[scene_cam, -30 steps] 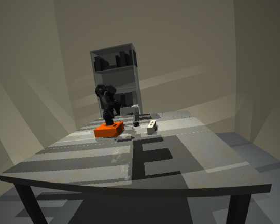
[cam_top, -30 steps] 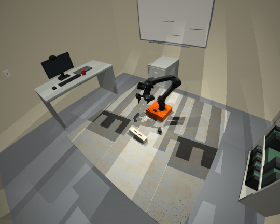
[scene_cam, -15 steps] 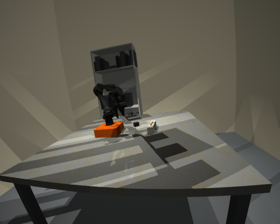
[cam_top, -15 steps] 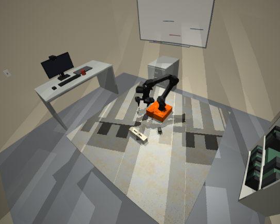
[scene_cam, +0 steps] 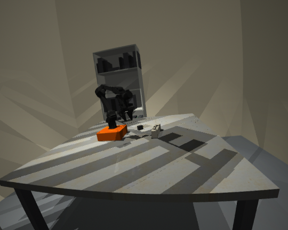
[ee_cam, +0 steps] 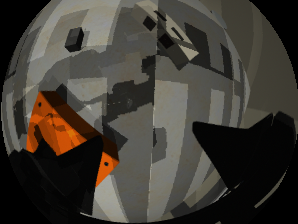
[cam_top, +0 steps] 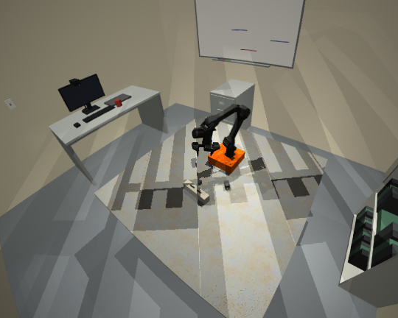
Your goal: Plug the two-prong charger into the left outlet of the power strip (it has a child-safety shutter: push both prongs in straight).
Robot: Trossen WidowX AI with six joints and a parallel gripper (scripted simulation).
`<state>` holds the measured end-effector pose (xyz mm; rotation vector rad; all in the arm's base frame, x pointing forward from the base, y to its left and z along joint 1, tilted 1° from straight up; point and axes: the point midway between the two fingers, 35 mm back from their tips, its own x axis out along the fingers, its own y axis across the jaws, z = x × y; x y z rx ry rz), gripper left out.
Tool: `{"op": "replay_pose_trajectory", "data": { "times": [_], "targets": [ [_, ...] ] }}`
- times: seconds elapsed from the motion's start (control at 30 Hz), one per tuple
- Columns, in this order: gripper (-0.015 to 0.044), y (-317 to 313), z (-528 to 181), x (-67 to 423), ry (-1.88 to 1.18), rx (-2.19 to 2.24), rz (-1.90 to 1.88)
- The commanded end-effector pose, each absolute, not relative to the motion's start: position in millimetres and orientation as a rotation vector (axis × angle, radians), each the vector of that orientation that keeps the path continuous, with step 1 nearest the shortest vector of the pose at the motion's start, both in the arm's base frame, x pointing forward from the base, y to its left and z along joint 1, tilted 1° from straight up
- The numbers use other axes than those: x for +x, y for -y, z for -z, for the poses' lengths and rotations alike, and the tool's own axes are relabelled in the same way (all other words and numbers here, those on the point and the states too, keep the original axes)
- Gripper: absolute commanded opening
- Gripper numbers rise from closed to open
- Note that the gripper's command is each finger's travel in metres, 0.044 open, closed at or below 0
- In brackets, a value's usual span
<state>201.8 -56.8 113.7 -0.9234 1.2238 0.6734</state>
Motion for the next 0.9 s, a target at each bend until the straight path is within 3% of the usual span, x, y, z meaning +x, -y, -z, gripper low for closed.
{"op": "replay_pose_trajectory", "data": {
  "times": [0.0,0.87],
  "targets": [
    [0.044,46,-110,208,-1.235,-0.899,-0.685],
    [0.044,-22,-88,233,-1.302,-0.808,-0.746]
  ]
}}
